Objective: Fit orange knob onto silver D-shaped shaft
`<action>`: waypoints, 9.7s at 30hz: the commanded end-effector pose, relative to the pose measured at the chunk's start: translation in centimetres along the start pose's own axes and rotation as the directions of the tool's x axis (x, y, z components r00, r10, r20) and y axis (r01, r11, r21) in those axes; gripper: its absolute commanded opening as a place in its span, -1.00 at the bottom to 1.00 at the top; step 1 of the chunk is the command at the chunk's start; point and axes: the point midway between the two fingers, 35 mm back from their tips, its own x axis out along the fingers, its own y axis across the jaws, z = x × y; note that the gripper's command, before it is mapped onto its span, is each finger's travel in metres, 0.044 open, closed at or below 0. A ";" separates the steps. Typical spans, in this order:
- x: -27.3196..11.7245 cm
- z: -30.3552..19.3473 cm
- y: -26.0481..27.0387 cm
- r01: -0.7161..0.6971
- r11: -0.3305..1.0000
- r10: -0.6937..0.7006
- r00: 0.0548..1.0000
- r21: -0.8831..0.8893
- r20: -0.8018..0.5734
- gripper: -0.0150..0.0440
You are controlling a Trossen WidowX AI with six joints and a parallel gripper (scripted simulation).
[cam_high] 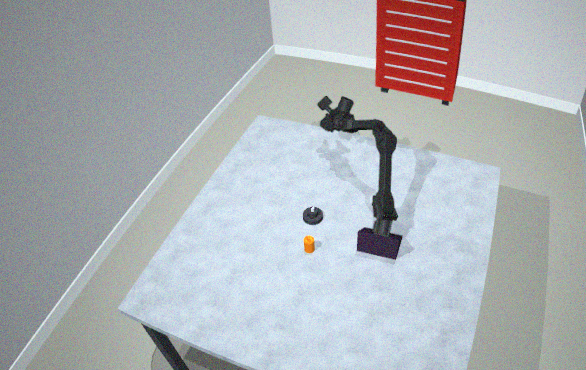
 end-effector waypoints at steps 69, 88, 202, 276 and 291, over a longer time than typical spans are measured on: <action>-59.9 33.7 9.0 -0.881 0.018 0.738 0.331 0.474 0.587 1.00; -58.7 35.5 11.2 -0.880 0.015 0.741 0.329 0.476 0.585 1.00; -61.5 26.2 -0.4 -0.892 -0.451 0.585 -0.309 -0.016 0.749 -0.49; -61.1 26.5 -0.2 -0.852 -0.514 0.531 -0.407 -0.100 0.743 -0.49; -61.0 28.7 2.0 -0.942 -0.277 0.685 -0.058 0.187 0.726 -0.49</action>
